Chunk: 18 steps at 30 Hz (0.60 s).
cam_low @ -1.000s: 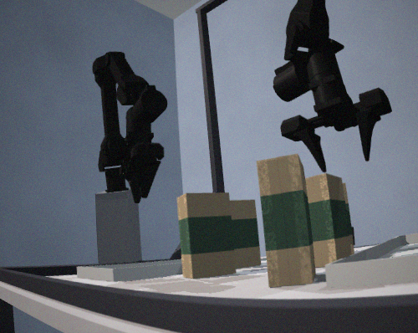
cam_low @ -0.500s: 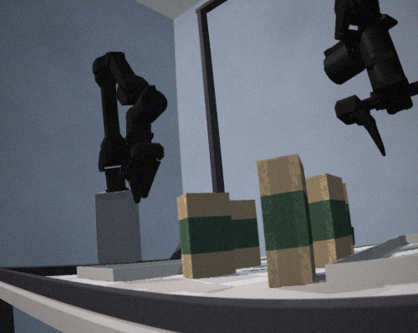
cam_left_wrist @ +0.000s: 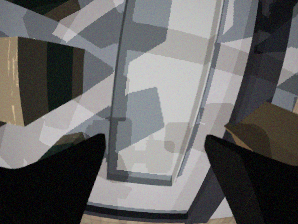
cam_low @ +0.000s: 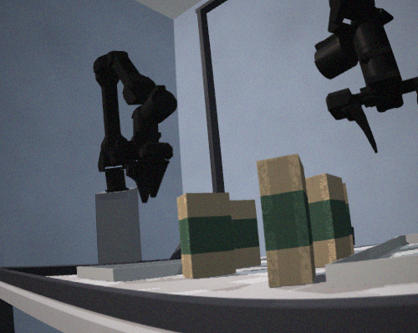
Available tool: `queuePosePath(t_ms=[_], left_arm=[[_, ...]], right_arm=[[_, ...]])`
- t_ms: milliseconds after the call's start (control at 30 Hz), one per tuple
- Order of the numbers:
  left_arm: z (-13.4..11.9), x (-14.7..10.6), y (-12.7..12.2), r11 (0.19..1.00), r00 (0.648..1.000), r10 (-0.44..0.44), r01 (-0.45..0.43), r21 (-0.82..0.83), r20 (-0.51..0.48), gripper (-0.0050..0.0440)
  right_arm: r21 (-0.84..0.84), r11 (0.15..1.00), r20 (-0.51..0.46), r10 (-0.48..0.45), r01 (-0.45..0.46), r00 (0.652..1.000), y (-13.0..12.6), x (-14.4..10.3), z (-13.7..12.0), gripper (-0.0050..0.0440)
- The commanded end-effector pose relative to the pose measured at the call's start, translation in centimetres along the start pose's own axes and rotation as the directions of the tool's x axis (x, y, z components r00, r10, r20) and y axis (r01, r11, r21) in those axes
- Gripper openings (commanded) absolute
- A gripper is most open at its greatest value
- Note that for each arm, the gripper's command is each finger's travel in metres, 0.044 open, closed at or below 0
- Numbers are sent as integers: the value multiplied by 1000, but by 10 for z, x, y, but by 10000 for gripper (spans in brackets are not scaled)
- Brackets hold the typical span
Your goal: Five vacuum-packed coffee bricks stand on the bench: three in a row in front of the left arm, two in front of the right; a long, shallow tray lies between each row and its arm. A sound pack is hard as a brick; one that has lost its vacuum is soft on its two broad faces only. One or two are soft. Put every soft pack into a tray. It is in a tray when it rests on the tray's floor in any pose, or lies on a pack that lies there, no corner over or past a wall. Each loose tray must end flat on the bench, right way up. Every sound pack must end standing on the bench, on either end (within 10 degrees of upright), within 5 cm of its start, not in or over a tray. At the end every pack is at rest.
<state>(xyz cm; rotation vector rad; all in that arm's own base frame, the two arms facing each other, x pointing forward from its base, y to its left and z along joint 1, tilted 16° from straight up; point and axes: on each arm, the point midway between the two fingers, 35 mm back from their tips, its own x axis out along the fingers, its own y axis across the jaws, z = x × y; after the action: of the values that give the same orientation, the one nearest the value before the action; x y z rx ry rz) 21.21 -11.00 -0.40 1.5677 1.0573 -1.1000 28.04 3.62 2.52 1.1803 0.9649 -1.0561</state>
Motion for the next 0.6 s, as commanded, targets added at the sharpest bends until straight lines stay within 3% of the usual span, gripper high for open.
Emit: queuePosePath(t_ms=[0, 133, 500, 567], left_arm=[[-9, -5, 20, 996, 1000, 23, -22, -87, 14, 358], [-31, -6, 46, 970, 1000, 25, -21, -244, 12, 358], [-93, -7, 115, 970, 1000, 29, -26, -244, 8, 358], [-93, -7, 115, 970, 1000, 29, -26, -244, 8, 358]], right_arm=[[-1, 1000, 0, 19, -19, 1000, 13, -4, -15, 353], [0, 1000, -2, 20, -20, 1000, 26, -4, -46, 353], [1, 1000, -8, 22, -22, 1000, 62, -5, -131, 353], [1, 1000, -8, 22, -22, 1000, 62, -5, -131, 353]])
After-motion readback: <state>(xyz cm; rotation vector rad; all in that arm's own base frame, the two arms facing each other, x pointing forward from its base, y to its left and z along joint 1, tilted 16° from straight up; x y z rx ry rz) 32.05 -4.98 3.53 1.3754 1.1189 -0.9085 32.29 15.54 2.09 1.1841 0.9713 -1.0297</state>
